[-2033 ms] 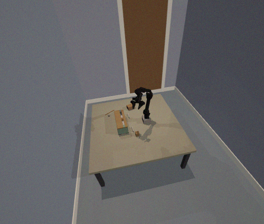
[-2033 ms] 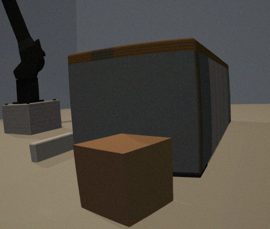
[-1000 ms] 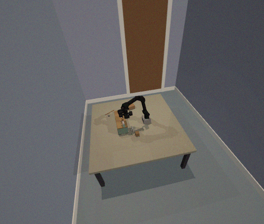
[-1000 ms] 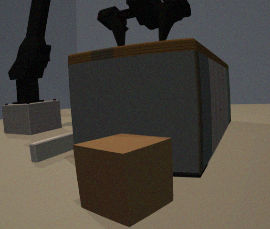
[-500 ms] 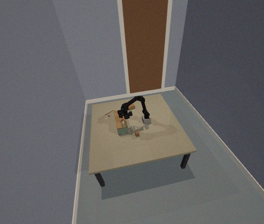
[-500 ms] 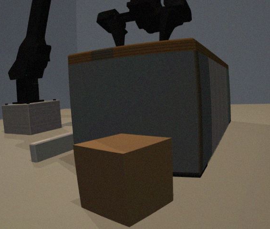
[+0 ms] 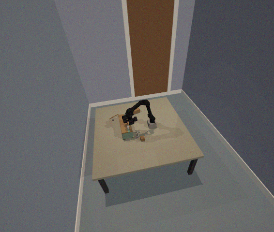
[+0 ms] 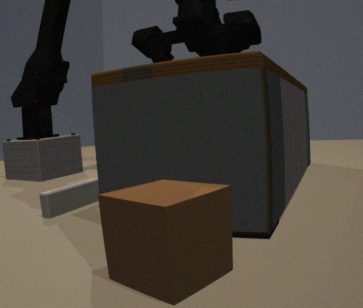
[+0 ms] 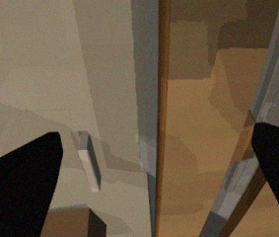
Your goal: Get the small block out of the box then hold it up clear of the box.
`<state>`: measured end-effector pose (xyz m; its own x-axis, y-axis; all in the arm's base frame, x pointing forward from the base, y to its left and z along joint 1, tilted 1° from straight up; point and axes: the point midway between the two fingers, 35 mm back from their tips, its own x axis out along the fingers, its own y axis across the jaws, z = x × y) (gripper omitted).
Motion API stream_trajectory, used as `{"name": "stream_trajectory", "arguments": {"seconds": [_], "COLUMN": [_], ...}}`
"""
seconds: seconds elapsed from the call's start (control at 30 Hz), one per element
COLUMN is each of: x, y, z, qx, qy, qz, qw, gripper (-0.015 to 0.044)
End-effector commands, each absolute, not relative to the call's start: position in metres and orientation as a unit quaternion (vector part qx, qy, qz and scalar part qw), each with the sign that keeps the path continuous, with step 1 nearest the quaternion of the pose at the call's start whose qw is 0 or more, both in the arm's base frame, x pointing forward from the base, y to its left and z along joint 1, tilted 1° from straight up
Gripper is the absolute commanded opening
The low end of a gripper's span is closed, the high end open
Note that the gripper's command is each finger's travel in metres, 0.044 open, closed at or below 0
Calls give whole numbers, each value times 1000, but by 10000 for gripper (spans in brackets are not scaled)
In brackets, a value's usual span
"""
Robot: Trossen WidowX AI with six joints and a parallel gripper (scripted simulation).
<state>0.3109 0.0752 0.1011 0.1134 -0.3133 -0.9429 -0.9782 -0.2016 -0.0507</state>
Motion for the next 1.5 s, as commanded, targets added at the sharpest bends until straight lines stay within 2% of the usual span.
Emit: {"name": "stream_trajectory", "arguments": {"seconds": [0.0,0.97,1.47], "x": [310,314,321], "y": [73,71,37], "z": [92,60,59], "qx": [-642,-641,-642], "qy": [506,504,505], "qz": [437,436,435], "qw": [375,380,379], "gripper": [400,400,400]}}
